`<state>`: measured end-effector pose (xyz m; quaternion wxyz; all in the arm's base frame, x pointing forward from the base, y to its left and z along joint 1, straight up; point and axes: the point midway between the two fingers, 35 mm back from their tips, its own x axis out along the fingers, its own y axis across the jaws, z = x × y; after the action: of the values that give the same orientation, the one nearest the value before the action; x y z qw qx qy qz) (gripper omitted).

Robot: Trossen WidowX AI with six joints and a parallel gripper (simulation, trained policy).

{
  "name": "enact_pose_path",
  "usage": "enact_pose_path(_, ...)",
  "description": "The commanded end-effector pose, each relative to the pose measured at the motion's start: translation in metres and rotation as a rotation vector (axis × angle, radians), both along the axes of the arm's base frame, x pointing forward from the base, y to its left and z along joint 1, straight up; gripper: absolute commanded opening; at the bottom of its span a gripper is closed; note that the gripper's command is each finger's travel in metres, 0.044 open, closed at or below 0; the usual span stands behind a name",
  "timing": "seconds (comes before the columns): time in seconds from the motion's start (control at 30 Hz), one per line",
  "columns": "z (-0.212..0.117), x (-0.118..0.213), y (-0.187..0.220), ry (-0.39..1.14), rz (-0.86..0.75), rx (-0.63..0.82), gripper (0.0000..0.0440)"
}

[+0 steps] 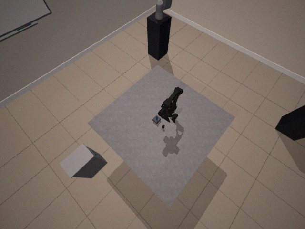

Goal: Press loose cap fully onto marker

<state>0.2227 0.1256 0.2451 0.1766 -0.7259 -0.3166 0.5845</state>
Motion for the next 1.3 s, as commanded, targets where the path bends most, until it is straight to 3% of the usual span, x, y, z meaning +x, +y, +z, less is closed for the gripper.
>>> enact_pose_path(0.0, -0.005, 0.003, -0.004, 0.021, -0.009, -0.027, 0.0311)
enact_pose_path(1.27, -0.058, 0.039, -0.047, 0.209, -0.092, -0.303, 0.0309)
